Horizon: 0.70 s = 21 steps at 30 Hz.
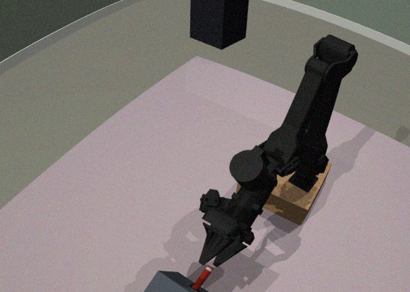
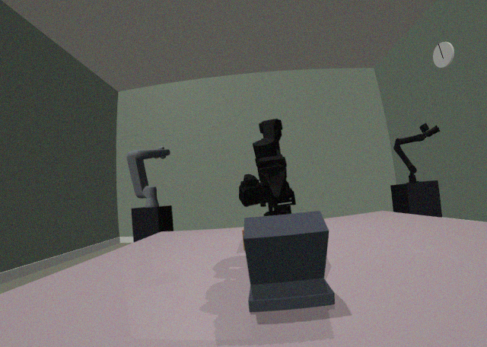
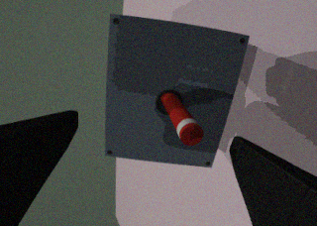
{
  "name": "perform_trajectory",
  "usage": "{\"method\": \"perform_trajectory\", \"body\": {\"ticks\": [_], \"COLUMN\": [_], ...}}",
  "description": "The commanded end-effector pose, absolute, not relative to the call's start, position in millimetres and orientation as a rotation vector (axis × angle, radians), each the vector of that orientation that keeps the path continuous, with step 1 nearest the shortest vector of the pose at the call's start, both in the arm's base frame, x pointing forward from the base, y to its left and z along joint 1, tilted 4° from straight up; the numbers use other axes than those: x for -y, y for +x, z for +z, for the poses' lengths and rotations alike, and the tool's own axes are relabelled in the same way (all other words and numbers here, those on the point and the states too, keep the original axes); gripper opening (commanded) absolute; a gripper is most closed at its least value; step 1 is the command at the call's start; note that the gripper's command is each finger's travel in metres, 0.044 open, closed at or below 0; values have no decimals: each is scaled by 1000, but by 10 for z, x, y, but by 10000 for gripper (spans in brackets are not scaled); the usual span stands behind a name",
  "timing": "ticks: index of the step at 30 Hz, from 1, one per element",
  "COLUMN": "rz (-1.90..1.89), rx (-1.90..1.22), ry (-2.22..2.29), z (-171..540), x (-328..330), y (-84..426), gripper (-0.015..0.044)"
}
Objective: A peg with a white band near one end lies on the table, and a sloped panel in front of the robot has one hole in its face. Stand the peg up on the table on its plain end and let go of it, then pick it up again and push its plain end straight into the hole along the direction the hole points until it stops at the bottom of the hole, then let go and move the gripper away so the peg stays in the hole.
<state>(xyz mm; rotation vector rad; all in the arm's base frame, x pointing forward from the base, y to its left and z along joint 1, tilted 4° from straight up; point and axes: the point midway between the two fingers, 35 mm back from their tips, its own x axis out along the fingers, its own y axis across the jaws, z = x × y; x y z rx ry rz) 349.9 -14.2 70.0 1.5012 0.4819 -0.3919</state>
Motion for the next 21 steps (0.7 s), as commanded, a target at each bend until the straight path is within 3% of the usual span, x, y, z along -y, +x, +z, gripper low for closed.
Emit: {"method": "perform_trajectory", "body": {"ticks": [1,21], "rz": [-388,-388], "rx": [-486,-483], "ry": [1500,1500], "z": [721,819], "x": [137,150], "y": [3459,3337], "gripper": [440,440]}}
